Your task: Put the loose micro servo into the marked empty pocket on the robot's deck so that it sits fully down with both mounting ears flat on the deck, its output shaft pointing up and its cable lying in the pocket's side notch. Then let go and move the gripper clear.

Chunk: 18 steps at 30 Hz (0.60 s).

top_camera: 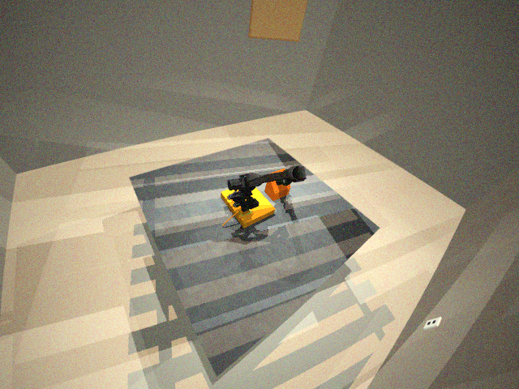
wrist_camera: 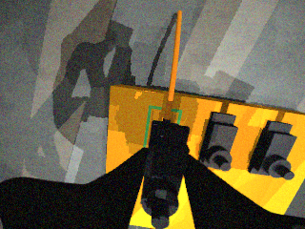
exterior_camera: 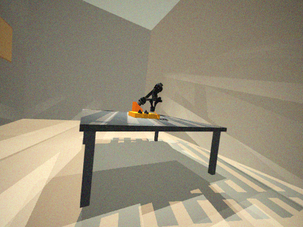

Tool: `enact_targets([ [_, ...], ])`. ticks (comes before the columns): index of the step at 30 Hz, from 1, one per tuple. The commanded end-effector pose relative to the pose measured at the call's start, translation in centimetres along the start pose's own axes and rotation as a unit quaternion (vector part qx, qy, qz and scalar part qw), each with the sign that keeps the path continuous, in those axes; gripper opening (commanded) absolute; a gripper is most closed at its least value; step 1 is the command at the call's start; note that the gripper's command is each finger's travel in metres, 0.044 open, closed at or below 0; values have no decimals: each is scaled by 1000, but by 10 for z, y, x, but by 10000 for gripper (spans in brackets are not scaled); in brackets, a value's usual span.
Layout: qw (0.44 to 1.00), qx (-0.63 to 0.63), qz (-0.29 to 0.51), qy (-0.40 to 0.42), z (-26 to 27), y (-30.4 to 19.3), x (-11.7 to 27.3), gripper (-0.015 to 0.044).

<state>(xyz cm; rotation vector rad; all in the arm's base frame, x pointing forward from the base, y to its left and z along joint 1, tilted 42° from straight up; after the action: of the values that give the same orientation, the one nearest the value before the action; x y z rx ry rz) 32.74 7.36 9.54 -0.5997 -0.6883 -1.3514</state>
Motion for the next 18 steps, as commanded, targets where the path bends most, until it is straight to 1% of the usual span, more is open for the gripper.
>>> enact_targets([
  [1,1000,-2,-2,1,0,3,-3,0],
  [10,1000,-2,-2,2,1,3,-17,0],
  [18,1000,-2,-2,2,1,3,-18,0],
])
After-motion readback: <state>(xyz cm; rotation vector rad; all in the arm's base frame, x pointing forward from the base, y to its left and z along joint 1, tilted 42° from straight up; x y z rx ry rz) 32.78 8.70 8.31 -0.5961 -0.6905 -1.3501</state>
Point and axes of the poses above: the point midway between the two fingers, 35 mm back from their tips, its own x axis back along the fingers, its own z axis across the jaws, y = z × x, the point moved 2 cm from there along x, back along the fingers, and after that the axes turned 3 degrees about -x, right-handed, at the moved point
